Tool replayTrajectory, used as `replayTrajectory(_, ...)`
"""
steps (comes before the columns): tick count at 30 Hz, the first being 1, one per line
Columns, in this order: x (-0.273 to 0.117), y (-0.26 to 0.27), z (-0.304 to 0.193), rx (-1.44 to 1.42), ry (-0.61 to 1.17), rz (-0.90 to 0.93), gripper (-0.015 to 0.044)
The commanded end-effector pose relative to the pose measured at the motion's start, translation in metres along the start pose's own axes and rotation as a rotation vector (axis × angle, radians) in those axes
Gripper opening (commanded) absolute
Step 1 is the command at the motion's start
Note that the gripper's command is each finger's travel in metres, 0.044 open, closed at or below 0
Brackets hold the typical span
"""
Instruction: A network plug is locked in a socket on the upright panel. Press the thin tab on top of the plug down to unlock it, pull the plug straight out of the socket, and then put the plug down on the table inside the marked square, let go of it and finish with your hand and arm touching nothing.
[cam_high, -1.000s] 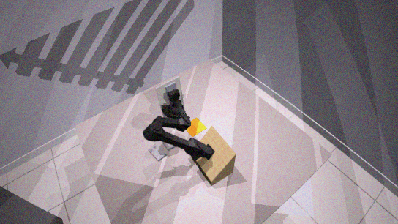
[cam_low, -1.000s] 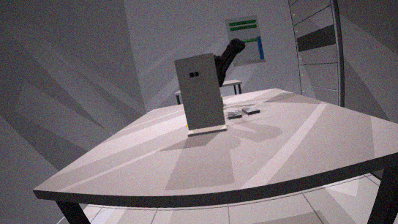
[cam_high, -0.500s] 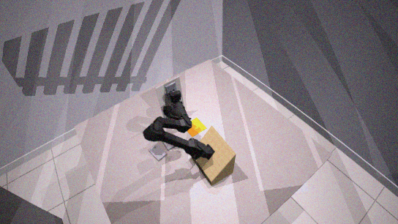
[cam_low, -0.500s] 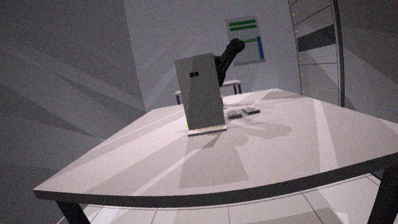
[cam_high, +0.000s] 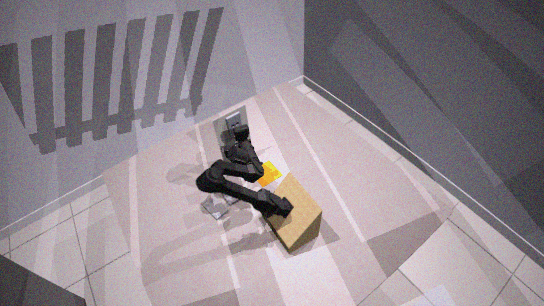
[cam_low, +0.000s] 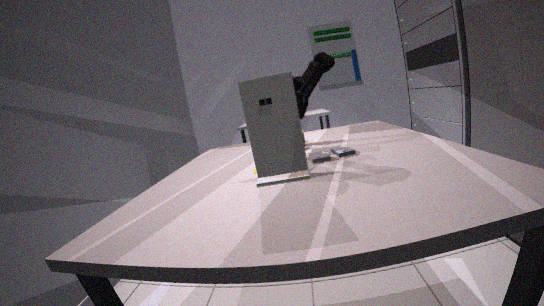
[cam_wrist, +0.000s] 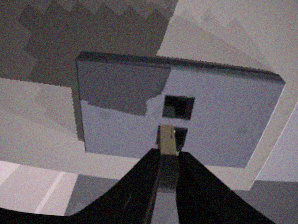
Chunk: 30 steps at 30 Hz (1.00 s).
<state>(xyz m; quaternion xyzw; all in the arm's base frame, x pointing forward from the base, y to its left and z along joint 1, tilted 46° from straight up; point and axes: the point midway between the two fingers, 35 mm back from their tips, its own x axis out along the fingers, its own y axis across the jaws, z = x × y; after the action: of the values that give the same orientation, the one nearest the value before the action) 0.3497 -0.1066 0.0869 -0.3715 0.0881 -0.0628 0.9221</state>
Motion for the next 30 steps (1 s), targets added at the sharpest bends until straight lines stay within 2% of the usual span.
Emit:
replayTrajectory(1, -0.003, -0.001, 0.0, -0.003, -0.005, -0.003, 0.0)
replayTrajectory(30, -0.022, -0.001, -0.009, -0.004, -0.004, -0.002, 0.0)
